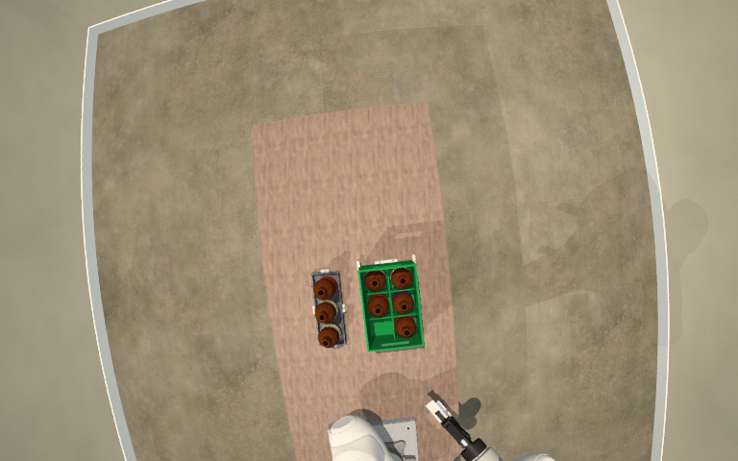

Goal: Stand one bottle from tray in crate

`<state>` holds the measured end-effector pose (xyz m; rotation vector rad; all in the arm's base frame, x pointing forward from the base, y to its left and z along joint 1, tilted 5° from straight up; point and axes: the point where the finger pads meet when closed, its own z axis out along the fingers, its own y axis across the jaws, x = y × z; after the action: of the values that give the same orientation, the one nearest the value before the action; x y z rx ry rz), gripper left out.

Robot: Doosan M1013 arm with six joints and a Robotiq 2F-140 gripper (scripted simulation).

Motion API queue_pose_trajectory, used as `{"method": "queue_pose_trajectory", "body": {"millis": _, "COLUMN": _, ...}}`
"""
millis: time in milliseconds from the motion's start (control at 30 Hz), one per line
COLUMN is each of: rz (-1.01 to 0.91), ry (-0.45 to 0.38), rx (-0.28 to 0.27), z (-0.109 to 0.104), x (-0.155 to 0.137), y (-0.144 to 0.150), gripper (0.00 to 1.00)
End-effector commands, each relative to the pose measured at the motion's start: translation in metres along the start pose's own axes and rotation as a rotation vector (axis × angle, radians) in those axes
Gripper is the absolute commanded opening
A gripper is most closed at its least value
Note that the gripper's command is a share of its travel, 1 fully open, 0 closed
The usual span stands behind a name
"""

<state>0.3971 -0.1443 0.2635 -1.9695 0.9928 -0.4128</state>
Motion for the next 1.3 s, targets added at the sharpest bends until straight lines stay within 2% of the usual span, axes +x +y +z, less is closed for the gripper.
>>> {"method": "queue_pose_trajectory", "body": {"millis": 0, "rz": -0.032, "ry": -0.072, "rx": -0.079, "z": 0.008, "x": 0.003, "y": -0.003, "gripper": 1.00}}
{"method": "queue_pose_trajectory", "body": {"millis": 33, "rz": -0.040, "ry": -0.084, "rx": -0.091, "z": 0.010, "x": 0.003, "y": -0.004, "gripper": 1.00}}
{"method": "queue_pose_trajectory", "body": {"millis": 100, "rz": -0.087, "ry": -0.149, "rx": -0.166, "z": 0.020, "x": 0.005, "y": -0.009, "gripper": 1.00}}
{"method": "queue_pose_trajectory", "body": {"millis": 133, "rz": -0.089, "ry": -0.152, "rx": -0.170, "z": 0.021, "x": 0.005, "y": -0.010, "gripper": 1.00}}
{"method": "queue_pose_trajectory", "body": {"millis": 167, "rz": -0.115, "ry": -0.183, "rx": -0.209, "z": 0.026, "x": 0.007, "y": -0.013, "gripper": 1.00}}
{"method": "queue_pose_trajectory", "body": {"millis": 200, "rz": -0.118, "ry": -0.186, "rx": -0.214, "z": 0.026, "x": 0.007, "y": -0.013, "gripper": 1.00}}
{"method": "queue_pose_trajectory", "body": {"millis": 233, "rz": -0.144, "ry": -0.214, "rx": -0.253, "z": 0.032, "x": 0.009, "y": -0.017, "gripper": 1.00}}
{"method": "queue_pose_trajectory", "body": {"millis": 267, "rz": -0.149, "ry": -0.220, "rx": -0.261, "z": 0.033, "x": 0.009, "y": -0.018, "gripper": 1.00}}
{"method": "queue_pose_trajectory", "body": {"millis": 300, "rz": -0.175, "ry": -0.244, "rx": -0.298, "z": 0.038, "x": 0.011, "y": -0.022, "gripper": 1.00}}
{"method": "queue_pose_trajectory", "body": {"millis": 333, "rz": -0.184, "ry": -0.251, "rx": -0.309, "z": 0.039, "x": 0.012, "y": -0.023, "gripper": 1.00}}
{"method": "queue_pose_trajectory", "body": {"millis": 500, "rz": -0.281, "ry": -0.321, "rx": -0.437, "z": 0.059, "x": 0.020, "y": -0.040, "gripper": 1.00}}
{"method": "queue_pose_trajectory", "body": {"millis": 567, "rz": -0.281, "ry": -0.321, "rx": -0.437, "z": 0.059, "x": 0.020, "y": -0.040, "gripper": 1.00}}
{"method": "queue_pose_trajectory", "body": {"millis": 600, "rz": -0.303, "ry": -0.333, "rx": -0.464, "z": 0.063, "x": 0.022, "y": -0.045, "gripper": 1.00}}
{"method": "queue_pose_trajectory", "body": {"millis": 633, "rz": -0.346, "ry": -0.354, "rx": -0.514, "z": 0.072, "x": 0.026, "y": -0.054, "gripper": 1.00}}
{"method": "queue_pose_trajectory", "body": {"millis": 667, "rz": -0.348, "ry": -0.355, "rx": -0.516, "z": 0.072, "x": 0.027, "y": -0.054, "gripper": 1.00}}
{"method": "queue_pose_trajectory", "body": {"millis": 700, "rz": -0.385, "ry": -0.369, "rx": -0.558, "z": 0.080, "x": 0.030, "y": -0.063, "gripper": 1.00}}
{"method": "queue_pose_trajectory", "body": {"millis": 733, "rz": -0.395, "ry": -0.372, "rx": -0.568, "z": 0.082, "x": 0.031, "y": -0.065, "gripper": 1.00}}
{"method": "queue_pose_trajectory", "body": {"millis": 933, "rz": -0.544, "ry": -0.400, "rx": -0.714, "z": 0.117, "x": 0.042, "y": -0.106, "gripper": 1.00}}
{"method": "queue_pose_trajectory", "body": {"millis": 967, "rz": -0.546, "ry": -0.400, "rx": -0.716, "z": 0.117, "x": 0.042, "y": -0.106, "gripper": 1.00}}
{"method": "queue_pose_trajectory", "body": {"millis": 1000, "rz": -0.593, "ry": -0.401, "rx": -0.756, "z": 0.129, "x": 0.045, "y": -0.121, "gripper": 1.00}}
{"method": "queue_pose_trajectory", "body": {"millis": 1033, "rz": -0.599, "ry": -0.401, "rx": -0.761, "z": 0.130, "x": 0.045, "y": -0.122, "gripper": 1.00}}
{"method": "queue_pose_trajectory", "body": {"millis": 1067, "rz": -0.642, "ry": -0.399, "rx": -0.795, "z": 0.141, "x": 0.047, "y": -0.136, "gripper": 1.00}}
{"method": "queue_pose_trajectory", "body": {"millis": 1167, "rz": -0.652, "ry": -0.399, "rx": -0.802, "z": 0.144, "x": 0.047, "y": -0.140, "gripper": 1.00}}
{"method": "queue_pose_trajectory", "body": {"millis": 1233, "rz": -0.748, "ry": -0.385, "rx": -0.869, "z": 0.170, "x": 0.047, "y": -0.173, "gripper": 1.00}}
{"method": "queue_pose_trajectory", "body": {"millis": 1267, "rz": -0.757, "ry": -0.383, "rx": -0.875, "z": 0.172, "x": 0.047, "y": -0.176, "gripper": 1.00}}
